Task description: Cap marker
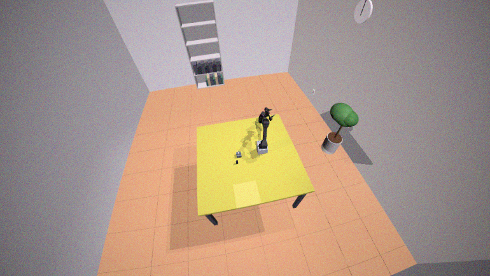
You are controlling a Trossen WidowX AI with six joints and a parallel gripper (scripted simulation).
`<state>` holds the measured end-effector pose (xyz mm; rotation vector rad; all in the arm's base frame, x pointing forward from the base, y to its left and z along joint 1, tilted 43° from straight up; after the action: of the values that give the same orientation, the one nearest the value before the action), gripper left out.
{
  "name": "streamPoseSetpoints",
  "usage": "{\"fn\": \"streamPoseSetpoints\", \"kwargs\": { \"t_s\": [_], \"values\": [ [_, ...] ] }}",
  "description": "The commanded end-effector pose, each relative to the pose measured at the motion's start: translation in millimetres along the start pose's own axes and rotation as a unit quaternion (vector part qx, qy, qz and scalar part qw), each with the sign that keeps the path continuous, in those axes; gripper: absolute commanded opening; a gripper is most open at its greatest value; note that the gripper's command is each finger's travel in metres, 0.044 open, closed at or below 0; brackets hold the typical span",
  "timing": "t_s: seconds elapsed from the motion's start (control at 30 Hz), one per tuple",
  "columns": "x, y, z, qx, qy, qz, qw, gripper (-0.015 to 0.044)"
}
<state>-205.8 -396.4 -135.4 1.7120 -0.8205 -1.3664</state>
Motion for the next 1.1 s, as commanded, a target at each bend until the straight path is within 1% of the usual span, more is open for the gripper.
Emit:
{"fn": "streamPoseSetpoints", "kwargs": {
  "t_s": [0.0, 0.07, 0.17, 0.2, 0.3, 0.4, 0.67, 0.83, 0.97, 1.07],
  "values": [
    [2, 1, -1, -0.001, 0.004, -0.001, 1.0, 0.0374],
    [16, 11, -13, -0.008, 0.04, -0.011, 0.999, 0.0321],
    [47, 31, -44, -0.021, 0.12, -0.035, 0.992, 0.0243],
    [56, 37, -56, -0.025, 0.146, -0.043, 0.988, 0.0236],
    [82, 54, -93, -0.034, 0.223, -0.068, 0.972, 0.0236],
    [95, 62, -132, -0.043, 0.276, -0.066, 0.958, 0.0236],
    [120, 77, -213, -0.053, 0.403, -0.126, 0.905, 0.0236],
    [121, 86, -287, -0.072, 0.496, -0.189, 0.844, 0.0236],
    [117, 84, -341, -0.069, 0.564, -0.23, 0.79, 0.0236],
    [106, 79, -389, -0.061, 0.617, -0.266, 0.738, 0.0236]
  ]
}}
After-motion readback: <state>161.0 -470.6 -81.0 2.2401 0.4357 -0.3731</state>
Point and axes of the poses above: the point midway between the two fingers, 35 mm back from their tips, its own z axis out along the fingers, its own x axis across the jaws, y = z × x, the point moved 3 cm from there along -z, back along the fingers, and after that the axes turned 14 degrees about -z, right-handed, at the moved point
